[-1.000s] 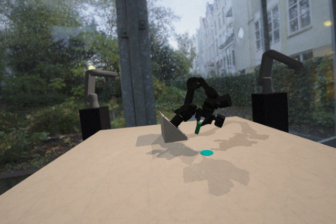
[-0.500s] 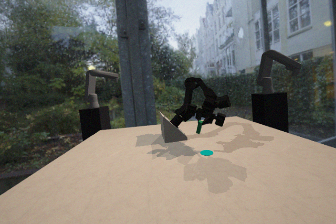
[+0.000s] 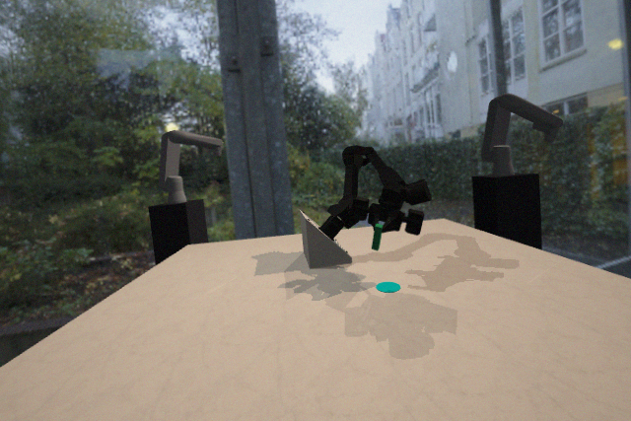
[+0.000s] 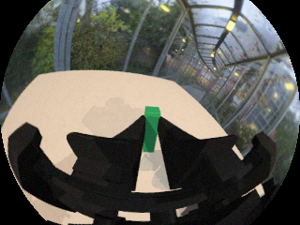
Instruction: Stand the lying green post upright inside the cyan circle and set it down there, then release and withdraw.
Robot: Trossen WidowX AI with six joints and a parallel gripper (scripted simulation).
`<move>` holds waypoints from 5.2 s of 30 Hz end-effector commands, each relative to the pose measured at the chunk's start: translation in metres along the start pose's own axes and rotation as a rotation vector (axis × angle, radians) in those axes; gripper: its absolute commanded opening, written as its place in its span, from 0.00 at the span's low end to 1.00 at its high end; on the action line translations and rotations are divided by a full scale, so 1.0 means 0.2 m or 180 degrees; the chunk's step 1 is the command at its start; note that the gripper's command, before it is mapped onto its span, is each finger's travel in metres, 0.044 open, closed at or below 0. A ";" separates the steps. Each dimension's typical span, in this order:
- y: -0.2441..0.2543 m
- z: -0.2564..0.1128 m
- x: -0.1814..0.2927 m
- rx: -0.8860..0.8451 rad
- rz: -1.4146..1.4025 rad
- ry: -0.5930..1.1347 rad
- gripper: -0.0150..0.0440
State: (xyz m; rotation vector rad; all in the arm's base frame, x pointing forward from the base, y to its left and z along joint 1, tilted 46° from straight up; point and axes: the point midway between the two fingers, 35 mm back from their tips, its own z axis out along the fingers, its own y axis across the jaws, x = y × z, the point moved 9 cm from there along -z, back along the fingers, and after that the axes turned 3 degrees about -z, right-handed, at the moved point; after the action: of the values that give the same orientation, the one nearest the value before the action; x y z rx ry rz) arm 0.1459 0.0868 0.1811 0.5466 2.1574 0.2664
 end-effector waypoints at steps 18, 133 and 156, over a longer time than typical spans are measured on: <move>-0.02 -0.03 0.03 -0.0200 0.0374 -0.0362 0.29; 0.13 0.10 0.55 -0.0425 0.0786 -0.0614 0.92; 0.03 -0.01 0.21 -0.0412 0.0801 -0.0631 0.93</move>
State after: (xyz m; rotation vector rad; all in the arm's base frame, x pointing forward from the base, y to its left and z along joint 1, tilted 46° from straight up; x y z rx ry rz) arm 0.1246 0.1195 0.1492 0.7424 1.8678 0.4605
